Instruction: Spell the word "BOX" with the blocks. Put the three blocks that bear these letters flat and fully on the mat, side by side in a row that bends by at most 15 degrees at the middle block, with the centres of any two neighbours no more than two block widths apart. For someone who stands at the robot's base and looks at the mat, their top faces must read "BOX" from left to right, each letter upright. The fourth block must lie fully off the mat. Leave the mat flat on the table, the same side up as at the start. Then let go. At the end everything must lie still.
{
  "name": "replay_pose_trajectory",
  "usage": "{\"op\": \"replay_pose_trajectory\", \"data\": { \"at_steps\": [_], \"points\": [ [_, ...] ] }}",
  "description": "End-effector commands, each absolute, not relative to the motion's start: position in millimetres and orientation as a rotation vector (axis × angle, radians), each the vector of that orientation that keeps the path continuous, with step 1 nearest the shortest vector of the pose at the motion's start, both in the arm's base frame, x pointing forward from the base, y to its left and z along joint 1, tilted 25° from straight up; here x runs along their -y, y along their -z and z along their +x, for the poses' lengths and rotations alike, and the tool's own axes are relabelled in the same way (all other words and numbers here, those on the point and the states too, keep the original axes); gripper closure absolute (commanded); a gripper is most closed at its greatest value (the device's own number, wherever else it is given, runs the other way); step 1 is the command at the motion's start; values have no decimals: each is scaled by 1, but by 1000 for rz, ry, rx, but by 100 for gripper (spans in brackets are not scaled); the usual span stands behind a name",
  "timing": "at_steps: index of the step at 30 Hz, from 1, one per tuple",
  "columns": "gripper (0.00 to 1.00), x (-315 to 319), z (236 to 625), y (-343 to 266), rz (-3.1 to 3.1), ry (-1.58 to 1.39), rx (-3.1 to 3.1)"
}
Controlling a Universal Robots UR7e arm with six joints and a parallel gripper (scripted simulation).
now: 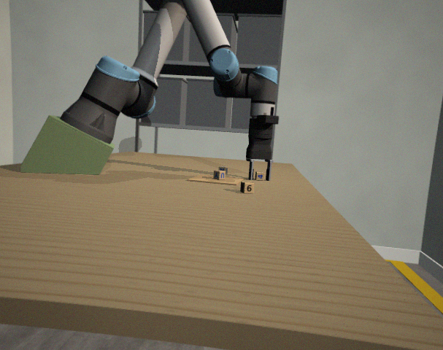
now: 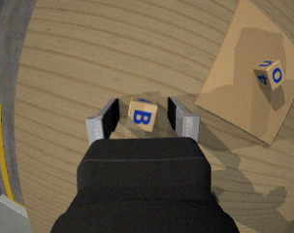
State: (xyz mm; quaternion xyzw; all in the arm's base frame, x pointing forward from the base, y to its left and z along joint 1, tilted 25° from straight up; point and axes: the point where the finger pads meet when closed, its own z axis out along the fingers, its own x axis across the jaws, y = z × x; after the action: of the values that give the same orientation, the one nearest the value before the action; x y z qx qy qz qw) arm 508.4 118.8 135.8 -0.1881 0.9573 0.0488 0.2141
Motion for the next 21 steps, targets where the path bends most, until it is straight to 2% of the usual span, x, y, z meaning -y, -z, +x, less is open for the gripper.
{"op": "replay_pose_trajectory", "data": {
  "at_steps": [1, 17, 18, 21],
  "points": [
    [0, -119, 509, -136, -522, -135, -2654],
    [0, -119, 509, -136, -522, -135, -2654],
    [21, -119, 509, -136, -522, -135, -2654],
    [21, -119, 509, -136, -522, -135, -2654]
  ]
}}
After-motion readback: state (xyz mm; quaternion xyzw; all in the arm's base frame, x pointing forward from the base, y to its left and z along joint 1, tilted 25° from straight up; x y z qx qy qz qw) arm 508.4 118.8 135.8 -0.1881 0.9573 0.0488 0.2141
